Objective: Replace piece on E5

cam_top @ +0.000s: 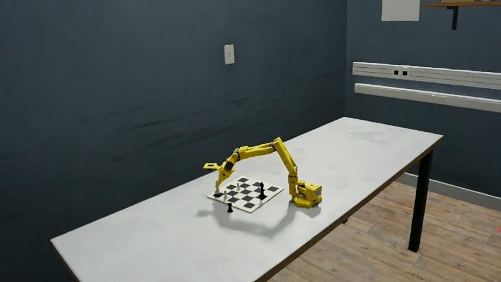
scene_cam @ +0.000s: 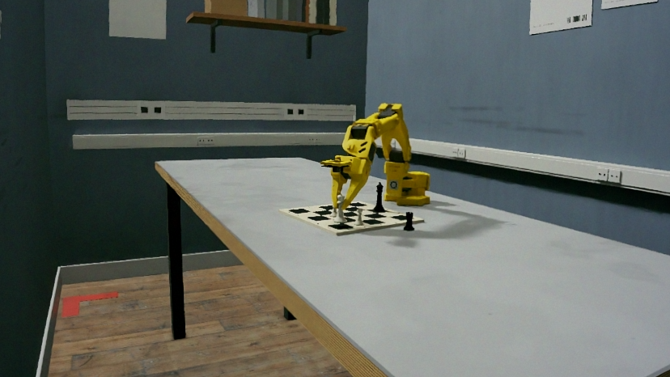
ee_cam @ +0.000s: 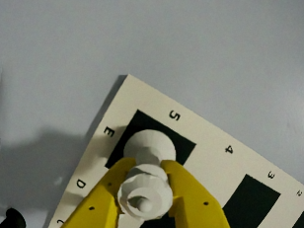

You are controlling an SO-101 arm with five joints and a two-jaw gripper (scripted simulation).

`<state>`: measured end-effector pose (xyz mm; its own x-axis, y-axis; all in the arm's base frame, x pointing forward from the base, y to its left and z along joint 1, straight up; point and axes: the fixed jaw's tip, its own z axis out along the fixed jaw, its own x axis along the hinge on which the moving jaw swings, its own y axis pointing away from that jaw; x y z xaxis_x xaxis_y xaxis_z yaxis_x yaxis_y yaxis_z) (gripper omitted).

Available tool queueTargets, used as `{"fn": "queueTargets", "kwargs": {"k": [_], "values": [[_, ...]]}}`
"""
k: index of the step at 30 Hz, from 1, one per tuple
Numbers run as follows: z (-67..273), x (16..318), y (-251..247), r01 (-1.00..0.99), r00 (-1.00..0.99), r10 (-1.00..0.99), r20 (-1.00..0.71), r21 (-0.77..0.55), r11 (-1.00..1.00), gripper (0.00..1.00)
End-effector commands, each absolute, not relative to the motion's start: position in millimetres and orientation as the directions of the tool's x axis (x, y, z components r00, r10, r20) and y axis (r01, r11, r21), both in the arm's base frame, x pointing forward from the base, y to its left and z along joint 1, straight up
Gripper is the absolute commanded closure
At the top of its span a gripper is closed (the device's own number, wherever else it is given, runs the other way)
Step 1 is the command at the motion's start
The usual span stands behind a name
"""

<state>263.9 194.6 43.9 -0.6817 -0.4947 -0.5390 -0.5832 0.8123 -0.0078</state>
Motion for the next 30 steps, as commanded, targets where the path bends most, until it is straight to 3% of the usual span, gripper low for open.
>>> {"fn": "queueTargets", "kwargs": {"k": [1, 30], "values": [[31.8, 259.1, 194.8, -0.588, -0.685, -0.501, -0.53, -0.005, 0.809, 1.0], [26.7, 254.8, 191.6, -0.588, -0.685, -0.501, -0.529, -0.005, 0.809, 1.0]]}}
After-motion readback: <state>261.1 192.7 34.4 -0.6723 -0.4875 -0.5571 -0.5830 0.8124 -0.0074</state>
